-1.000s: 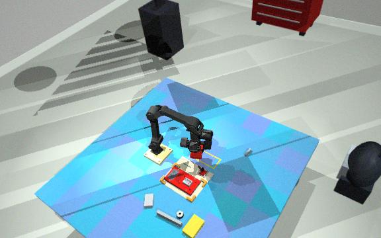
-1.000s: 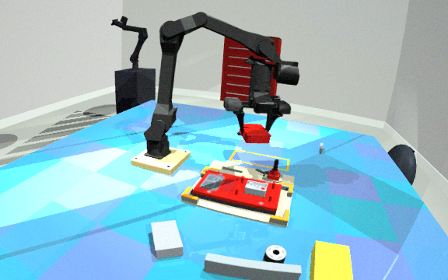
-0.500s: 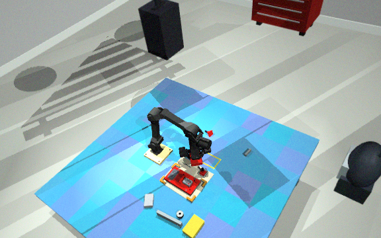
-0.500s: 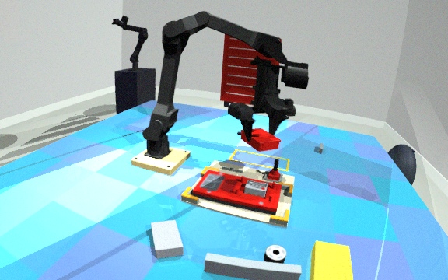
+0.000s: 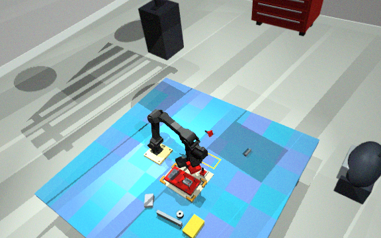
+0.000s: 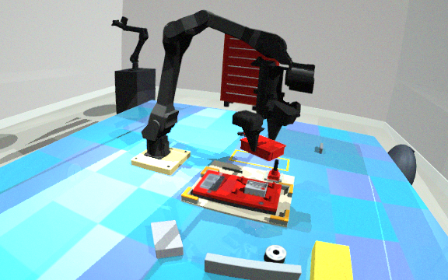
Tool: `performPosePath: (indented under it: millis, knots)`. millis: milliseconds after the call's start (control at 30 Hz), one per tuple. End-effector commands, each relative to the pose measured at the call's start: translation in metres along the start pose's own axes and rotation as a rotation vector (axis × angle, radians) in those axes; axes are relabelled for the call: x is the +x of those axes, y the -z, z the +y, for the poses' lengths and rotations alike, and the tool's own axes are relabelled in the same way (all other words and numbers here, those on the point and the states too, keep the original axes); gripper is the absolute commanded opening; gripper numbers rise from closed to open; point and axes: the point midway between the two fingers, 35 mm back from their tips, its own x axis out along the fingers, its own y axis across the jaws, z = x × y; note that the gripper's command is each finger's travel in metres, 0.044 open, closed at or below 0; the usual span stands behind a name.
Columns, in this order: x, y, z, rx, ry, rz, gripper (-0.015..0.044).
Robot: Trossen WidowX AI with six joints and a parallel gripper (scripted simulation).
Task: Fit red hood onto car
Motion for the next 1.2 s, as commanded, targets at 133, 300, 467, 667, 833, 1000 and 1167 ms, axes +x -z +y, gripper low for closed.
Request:
performPosePath:
  millis: [133, 300, 467, 667, 833, 1000, 1167]
  knots:
    - [-0.001, -0.019, -0.023, -0.183, -0.001, -0.001, 0.0]
    - [-0.001, -0.027, -0.038, -0.293, 0.0, 0.001, 0.0]
    - [-0.001, -0.035, -0.051, -0.404, 0.001, 0.003, 0.0]
    - [-0.002, -0.041, -0.064, -0.503, 0.001, 0.005, 0.0]
    - [-0.001, -0.041, -0.064, -0.503, 0.001, 0.005, 0.0]
    - [0.007, -0.04, -0.064, -0.503, 0.0, 0.005, 0.0]
    - [0.027, -0.041, -0.064, -0.503, 0.0, 0.005, 0.0]
